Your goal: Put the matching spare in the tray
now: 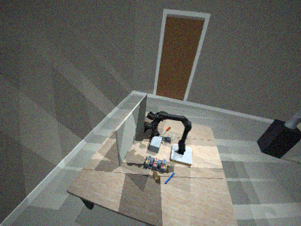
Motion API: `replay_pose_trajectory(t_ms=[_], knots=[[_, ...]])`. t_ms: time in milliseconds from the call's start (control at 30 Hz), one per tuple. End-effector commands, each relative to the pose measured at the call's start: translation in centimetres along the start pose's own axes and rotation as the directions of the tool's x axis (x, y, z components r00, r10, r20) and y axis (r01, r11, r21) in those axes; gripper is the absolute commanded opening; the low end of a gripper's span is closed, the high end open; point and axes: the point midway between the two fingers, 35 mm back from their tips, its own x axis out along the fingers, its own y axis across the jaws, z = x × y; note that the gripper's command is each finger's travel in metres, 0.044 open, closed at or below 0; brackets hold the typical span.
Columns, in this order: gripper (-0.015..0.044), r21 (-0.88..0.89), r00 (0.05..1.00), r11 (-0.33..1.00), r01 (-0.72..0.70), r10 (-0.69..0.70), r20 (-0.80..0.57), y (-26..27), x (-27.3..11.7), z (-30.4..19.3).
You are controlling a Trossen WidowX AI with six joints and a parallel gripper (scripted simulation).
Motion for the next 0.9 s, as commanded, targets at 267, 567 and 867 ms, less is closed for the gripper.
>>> replay_pose_trajectory(t_ms=[267,567,867], knots=[[0.0440,0.695,0.842,0.592,0.408,0.049,-0.537,-6.0,-0.8,-8.0],[0.0440,0.695,0.842,0.592,0.408,0.049,-0.537,-6.0,-0.8,-8.0],[0.0440,0.695,0.842,0.592,0.408,0.049,-0.537,-6.0,-0.8,-8.0]])
